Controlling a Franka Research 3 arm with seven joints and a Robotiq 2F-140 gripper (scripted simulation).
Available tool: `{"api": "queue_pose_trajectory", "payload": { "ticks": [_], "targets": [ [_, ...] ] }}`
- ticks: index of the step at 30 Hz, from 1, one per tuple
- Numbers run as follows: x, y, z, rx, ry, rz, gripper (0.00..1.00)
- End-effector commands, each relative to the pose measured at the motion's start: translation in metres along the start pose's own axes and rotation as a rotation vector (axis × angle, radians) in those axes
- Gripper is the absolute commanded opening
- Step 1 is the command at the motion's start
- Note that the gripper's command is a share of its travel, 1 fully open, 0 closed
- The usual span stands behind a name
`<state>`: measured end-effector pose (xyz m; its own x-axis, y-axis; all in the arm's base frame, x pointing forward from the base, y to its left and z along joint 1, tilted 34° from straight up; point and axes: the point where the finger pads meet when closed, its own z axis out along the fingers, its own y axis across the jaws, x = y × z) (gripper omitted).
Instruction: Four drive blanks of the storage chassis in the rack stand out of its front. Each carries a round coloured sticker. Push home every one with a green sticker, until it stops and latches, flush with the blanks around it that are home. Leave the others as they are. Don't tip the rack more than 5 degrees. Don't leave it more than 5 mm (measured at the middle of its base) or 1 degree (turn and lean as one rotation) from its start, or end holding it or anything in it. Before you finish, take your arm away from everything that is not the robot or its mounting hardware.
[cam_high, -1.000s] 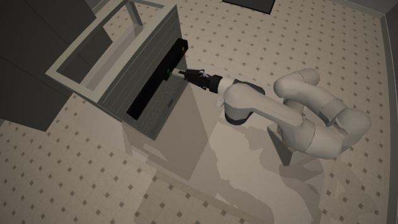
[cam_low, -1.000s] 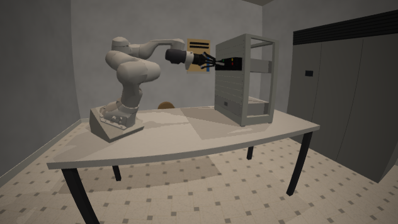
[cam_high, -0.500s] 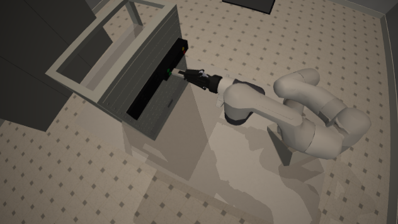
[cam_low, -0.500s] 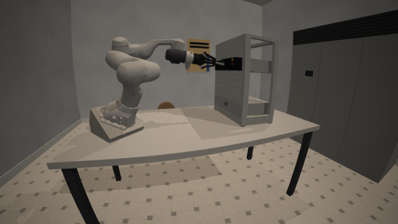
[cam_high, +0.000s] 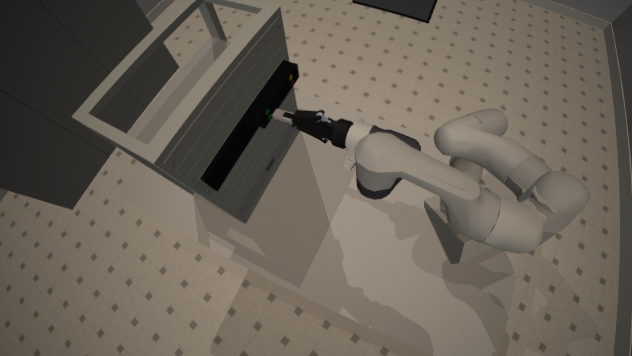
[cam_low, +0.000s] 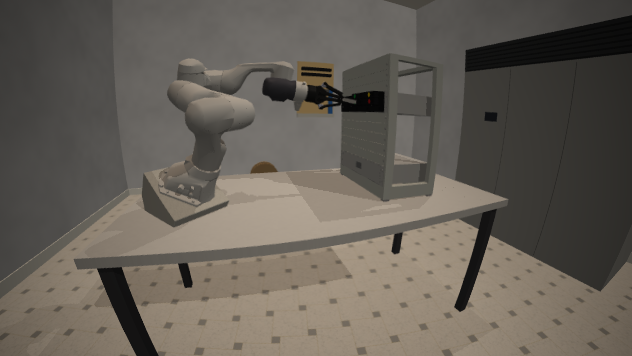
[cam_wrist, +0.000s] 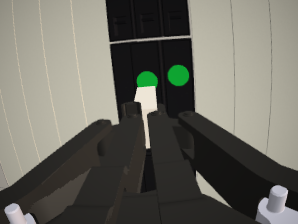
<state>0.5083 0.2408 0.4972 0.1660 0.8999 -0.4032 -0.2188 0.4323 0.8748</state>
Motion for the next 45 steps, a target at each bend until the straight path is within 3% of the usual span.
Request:
{"api": "queue_pose_trajectory", "payload": {
  "ticks": [1,45],
  "targets": [
    [-0.001,0.001,0.0,-0.136,-0.01,0.007,0.0],
    [0.0,0.003,0.02,-0.136,-0.01,0.007,0.0]
  ]
}}
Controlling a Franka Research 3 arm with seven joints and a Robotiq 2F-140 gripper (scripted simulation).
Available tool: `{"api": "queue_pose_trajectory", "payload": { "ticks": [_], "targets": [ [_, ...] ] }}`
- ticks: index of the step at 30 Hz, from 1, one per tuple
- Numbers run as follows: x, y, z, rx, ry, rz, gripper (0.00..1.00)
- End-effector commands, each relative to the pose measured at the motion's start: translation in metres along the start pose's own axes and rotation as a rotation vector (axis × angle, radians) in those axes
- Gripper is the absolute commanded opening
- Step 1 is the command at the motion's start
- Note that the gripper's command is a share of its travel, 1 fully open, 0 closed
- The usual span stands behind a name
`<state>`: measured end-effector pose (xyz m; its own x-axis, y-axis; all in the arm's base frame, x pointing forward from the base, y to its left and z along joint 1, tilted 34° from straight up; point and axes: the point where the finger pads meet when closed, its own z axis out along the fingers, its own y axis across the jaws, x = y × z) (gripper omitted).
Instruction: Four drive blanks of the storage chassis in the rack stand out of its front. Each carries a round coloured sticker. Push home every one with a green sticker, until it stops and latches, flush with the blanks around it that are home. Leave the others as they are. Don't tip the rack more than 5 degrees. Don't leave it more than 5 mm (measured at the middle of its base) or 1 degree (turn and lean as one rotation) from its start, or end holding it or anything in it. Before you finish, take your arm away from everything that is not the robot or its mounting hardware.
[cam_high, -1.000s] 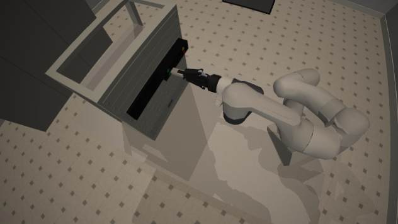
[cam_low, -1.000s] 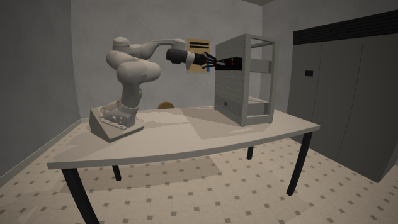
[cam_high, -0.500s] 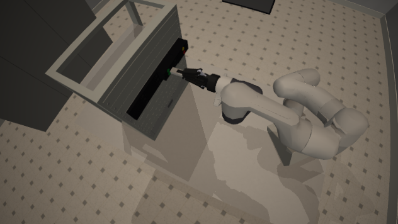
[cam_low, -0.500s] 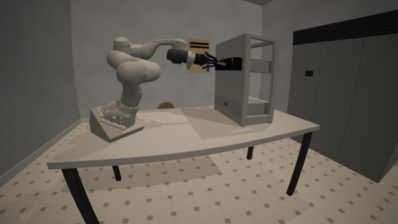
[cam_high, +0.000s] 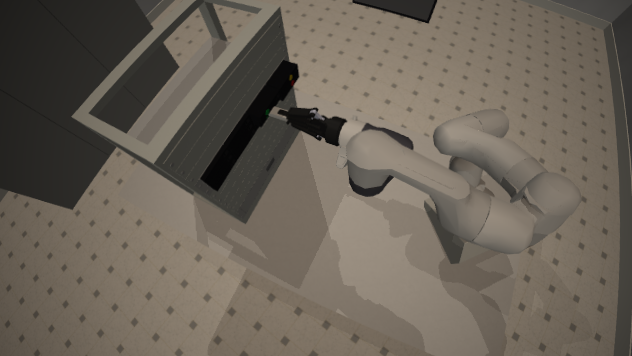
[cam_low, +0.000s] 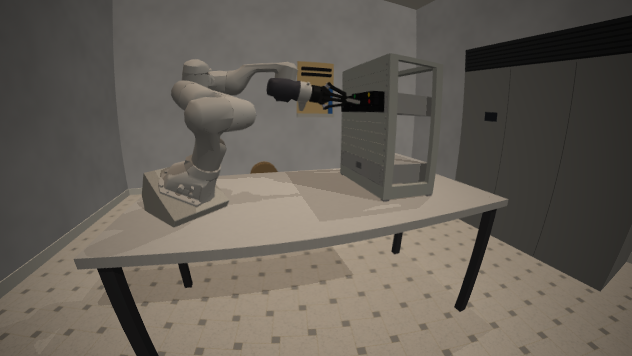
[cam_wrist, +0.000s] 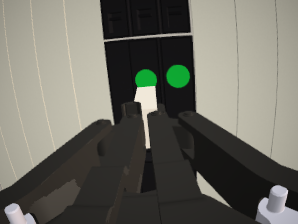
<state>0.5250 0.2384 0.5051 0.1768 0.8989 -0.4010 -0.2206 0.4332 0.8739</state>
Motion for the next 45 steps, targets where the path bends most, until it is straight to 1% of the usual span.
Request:
{"api": "queue_pose_trajectory", "payload": {
  "ticks": [1,6,12,45],
  "targets": [
    [0.002,0.001,0.002,-0.134,0.001,0.009,0.0],
    [0.003,0.002,0.004,-0.134,0.001,0.009,0.0],
    [0.004,0.003,0.012,-0.134,0.001,0.009,0.0],
    [0.007,0.004,0.017,-0.134,0.001,0.009,0.0]
  ]
}}
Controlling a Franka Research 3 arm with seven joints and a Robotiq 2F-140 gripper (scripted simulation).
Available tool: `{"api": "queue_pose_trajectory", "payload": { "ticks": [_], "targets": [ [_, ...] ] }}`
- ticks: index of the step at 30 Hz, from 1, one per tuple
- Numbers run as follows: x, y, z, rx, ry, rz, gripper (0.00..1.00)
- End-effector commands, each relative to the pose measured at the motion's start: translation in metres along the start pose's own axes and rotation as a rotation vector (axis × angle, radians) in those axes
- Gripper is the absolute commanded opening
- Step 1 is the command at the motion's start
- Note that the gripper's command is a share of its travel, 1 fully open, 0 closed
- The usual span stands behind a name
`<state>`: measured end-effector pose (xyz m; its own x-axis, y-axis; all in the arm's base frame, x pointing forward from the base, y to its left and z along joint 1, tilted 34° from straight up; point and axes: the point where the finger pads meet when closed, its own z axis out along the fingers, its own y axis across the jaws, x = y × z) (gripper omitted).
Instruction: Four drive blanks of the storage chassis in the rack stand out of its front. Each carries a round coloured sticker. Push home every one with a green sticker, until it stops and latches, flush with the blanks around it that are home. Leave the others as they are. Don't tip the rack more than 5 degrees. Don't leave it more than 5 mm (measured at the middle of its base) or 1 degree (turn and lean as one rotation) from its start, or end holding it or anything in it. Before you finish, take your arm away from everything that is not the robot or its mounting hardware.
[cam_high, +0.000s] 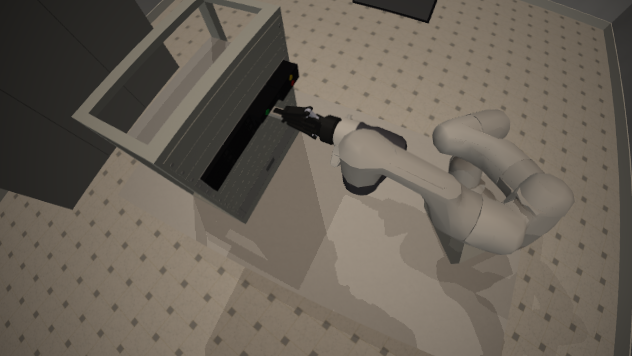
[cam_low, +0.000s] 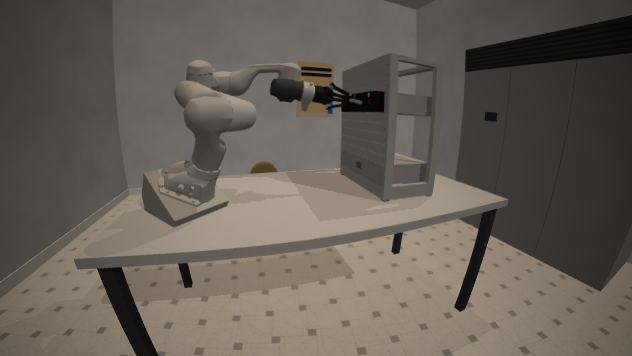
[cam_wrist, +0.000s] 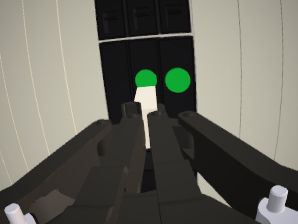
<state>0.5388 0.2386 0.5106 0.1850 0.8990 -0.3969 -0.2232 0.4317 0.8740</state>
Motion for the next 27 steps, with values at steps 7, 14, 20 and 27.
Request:
{"api": "queue_pose_trajectory", "payload": {
  "ticks": [7,14,20,27],
  "targets": [
    [0.0072,0.0019,0.0029,-0.132,0.01,0.008,0.0],
    [0.0079,0.0021,0.004,-0.132,0.01,0.008,0.0],
    [0.0089,0.0024,0.0058,-0.132,0.01,0.008,0.0],
    [0.009,0.0024,0.006,-0.132,0.01,0.008,0.0]
  ]
}}
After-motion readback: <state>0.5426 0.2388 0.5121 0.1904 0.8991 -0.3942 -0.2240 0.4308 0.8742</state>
